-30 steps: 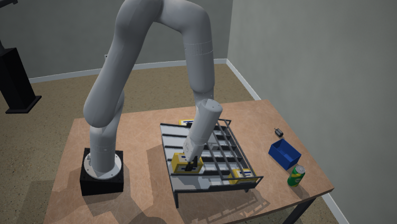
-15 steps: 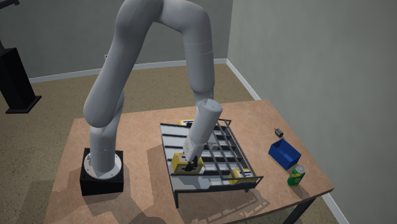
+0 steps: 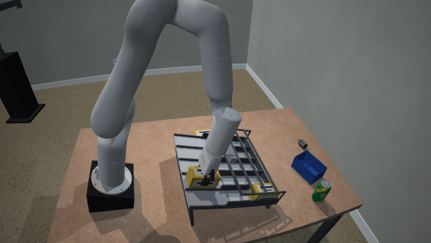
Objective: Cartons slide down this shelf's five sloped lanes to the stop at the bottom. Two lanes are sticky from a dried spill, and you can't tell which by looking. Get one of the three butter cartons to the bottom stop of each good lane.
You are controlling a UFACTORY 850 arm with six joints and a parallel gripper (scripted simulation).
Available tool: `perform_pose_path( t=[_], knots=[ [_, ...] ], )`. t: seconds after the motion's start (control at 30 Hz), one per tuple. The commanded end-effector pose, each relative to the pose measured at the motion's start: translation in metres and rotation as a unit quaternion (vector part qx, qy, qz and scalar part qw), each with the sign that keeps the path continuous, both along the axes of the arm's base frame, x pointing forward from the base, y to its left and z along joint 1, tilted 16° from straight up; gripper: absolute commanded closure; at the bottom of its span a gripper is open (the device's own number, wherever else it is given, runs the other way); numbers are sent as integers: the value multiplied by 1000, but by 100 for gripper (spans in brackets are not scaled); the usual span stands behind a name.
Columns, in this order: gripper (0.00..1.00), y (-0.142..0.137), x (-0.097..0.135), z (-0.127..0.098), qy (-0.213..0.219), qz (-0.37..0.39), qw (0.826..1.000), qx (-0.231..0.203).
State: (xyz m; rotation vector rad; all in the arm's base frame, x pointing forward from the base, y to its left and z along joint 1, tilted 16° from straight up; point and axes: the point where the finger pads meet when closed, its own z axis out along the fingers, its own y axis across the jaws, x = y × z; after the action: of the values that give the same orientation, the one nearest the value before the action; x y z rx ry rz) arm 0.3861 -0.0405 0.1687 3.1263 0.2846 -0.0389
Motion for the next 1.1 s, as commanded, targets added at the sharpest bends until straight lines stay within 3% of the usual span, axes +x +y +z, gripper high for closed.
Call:
perform_pose_path(
  t=[0.0, 1.07],
  knots=[
    [23, 0, 1, 1, -1, 0, 1000, 0],
    [20, 0, 1, 1, -1, 0, 1000, 0]
  ],
)
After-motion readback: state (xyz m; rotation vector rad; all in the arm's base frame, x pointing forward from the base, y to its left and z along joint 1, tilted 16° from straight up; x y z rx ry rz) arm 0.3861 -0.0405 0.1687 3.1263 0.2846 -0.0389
